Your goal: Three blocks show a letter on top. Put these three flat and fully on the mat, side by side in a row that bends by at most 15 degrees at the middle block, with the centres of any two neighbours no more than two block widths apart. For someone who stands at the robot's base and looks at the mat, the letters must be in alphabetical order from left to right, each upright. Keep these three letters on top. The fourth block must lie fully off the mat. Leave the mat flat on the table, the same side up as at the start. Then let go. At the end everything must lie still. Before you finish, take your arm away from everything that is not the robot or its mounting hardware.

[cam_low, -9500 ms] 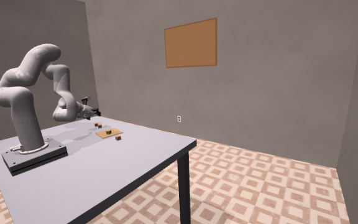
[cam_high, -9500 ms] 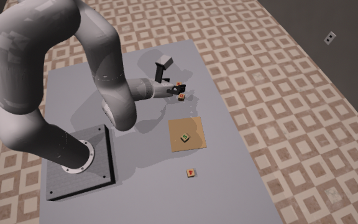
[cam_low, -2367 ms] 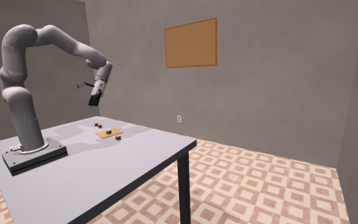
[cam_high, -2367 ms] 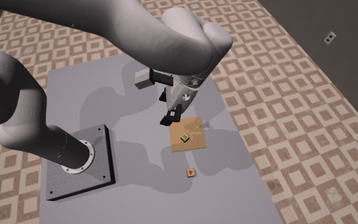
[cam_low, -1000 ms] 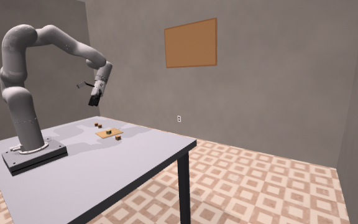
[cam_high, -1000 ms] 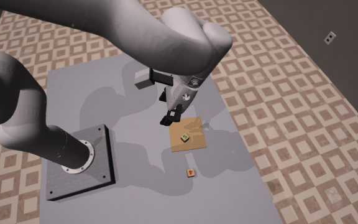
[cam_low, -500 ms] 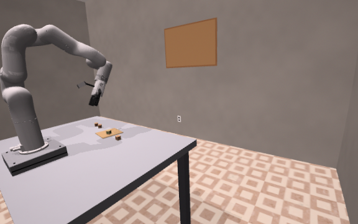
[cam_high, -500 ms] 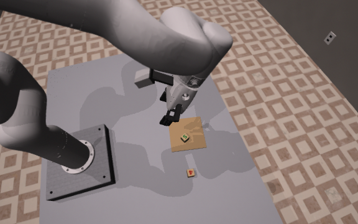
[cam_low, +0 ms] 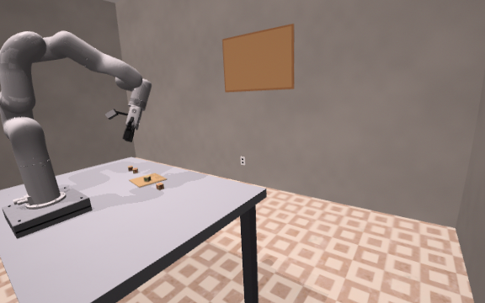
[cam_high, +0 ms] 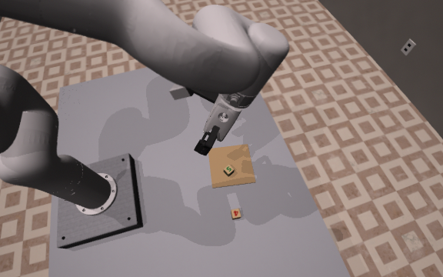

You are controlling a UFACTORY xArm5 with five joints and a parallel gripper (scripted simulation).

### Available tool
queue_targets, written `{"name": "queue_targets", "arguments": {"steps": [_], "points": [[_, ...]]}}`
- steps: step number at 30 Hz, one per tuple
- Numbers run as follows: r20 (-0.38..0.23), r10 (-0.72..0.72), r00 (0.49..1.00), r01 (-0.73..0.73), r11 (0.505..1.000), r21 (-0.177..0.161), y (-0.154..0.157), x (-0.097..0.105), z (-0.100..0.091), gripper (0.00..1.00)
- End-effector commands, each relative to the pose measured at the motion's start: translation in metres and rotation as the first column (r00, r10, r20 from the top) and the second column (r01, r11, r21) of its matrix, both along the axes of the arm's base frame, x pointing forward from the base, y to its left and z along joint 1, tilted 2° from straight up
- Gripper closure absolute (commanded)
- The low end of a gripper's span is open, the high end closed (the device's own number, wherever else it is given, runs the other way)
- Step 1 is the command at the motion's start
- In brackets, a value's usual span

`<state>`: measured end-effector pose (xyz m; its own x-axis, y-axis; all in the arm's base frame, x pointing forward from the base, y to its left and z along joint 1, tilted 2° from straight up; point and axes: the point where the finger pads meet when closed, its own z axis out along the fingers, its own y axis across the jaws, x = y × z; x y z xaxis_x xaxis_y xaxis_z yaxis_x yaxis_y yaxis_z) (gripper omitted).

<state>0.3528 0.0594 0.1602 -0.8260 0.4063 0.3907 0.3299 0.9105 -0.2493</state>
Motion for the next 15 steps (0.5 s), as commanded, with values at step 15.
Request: {"name": "queue_targets", "arguments": {"steps": [15], "points": [[0.190, -0.504, 0.843, 0.533, 0.830, -0.166, -0.011, 0.014, 0.018, 0.00]]}}
